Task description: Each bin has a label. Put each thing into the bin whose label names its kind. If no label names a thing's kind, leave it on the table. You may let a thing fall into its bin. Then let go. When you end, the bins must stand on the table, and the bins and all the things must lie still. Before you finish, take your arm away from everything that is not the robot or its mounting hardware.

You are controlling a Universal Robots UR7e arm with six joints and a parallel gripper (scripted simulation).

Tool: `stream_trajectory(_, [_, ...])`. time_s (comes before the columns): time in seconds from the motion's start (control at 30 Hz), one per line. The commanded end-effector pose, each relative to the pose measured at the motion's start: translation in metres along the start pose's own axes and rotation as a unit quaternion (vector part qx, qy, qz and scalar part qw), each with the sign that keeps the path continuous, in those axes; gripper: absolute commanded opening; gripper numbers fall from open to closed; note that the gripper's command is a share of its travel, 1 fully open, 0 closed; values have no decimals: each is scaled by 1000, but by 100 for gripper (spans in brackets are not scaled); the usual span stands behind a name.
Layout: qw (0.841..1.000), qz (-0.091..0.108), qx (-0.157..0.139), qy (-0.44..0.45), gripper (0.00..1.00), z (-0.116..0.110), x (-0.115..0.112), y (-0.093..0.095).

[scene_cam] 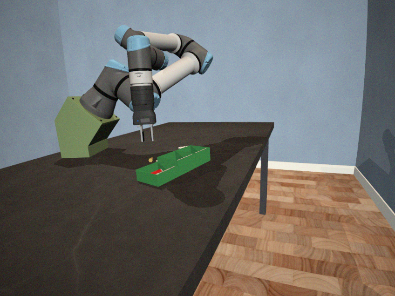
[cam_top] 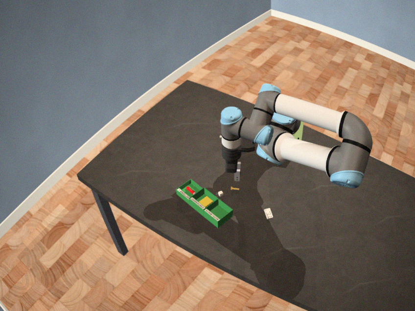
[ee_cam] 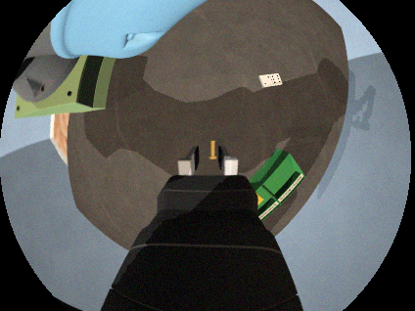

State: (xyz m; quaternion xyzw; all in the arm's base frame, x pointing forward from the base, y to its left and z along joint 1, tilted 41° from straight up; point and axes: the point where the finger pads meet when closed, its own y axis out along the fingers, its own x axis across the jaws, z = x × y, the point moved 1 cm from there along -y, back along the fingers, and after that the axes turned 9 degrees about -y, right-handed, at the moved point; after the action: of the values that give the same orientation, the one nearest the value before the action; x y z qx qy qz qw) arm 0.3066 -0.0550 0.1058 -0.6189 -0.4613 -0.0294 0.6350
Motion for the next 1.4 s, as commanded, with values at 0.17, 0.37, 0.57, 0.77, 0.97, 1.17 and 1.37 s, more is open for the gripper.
stream_trajectory(0.17, [1000,-5,-4,6,62,-7,4,-2])
stream_trajectory(0.37, [1000,-5,-4,6,62,-9,4,-2])
stream_trajectory(0.57, [1000,-5,-4,6,62,-10,5,-2])
stream_trajectory(0.77, [1000,-5,-4,6,62,-10,5,-2])
stream_trajectory(0.97, [1000,-5,-4,6,62,-10,5,-2])
stream_trajectory(1.17, [1000,-5,-4,6,62,-10,5,-2])
stream_trajectory(1.37, [1000,-5,-4,6,62,-10,5,-2])
